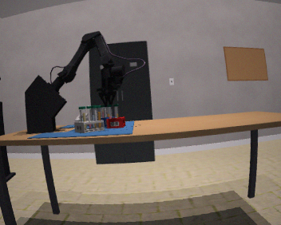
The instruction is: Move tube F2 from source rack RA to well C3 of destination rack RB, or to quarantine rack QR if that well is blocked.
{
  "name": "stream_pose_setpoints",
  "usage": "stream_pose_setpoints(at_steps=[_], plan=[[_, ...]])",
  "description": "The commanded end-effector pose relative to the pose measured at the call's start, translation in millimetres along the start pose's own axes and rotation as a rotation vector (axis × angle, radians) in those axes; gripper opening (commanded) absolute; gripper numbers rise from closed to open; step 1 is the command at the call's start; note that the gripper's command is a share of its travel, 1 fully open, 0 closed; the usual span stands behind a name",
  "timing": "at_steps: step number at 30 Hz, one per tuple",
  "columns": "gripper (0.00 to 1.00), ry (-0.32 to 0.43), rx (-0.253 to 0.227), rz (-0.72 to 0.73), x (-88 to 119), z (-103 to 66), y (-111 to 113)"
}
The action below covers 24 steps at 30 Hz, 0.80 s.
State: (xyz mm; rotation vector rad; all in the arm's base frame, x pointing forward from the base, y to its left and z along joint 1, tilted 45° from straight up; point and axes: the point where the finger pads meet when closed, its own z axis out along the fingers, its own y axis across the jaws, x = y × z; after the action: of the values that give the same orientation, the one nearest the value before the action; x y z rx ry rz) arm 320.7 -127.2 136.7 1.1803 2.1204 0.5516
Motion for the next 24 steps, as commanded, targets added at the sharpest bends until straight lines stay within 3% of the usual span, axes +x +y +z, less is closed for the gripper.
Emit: stream_pose_setpoints(at_steps=[1,7,9,24], plan=[[0.3,-0.014,0.003,-0.002,-3,-1.4,0],[0.3,-0.014,0.003,-0.002,-3,-1.4,0],[0.3,-0.045,0.002,-0.014,-11,-15.4,5],[0.3,-0.036,-0.011,-0.016,-4,-50.2,5]])
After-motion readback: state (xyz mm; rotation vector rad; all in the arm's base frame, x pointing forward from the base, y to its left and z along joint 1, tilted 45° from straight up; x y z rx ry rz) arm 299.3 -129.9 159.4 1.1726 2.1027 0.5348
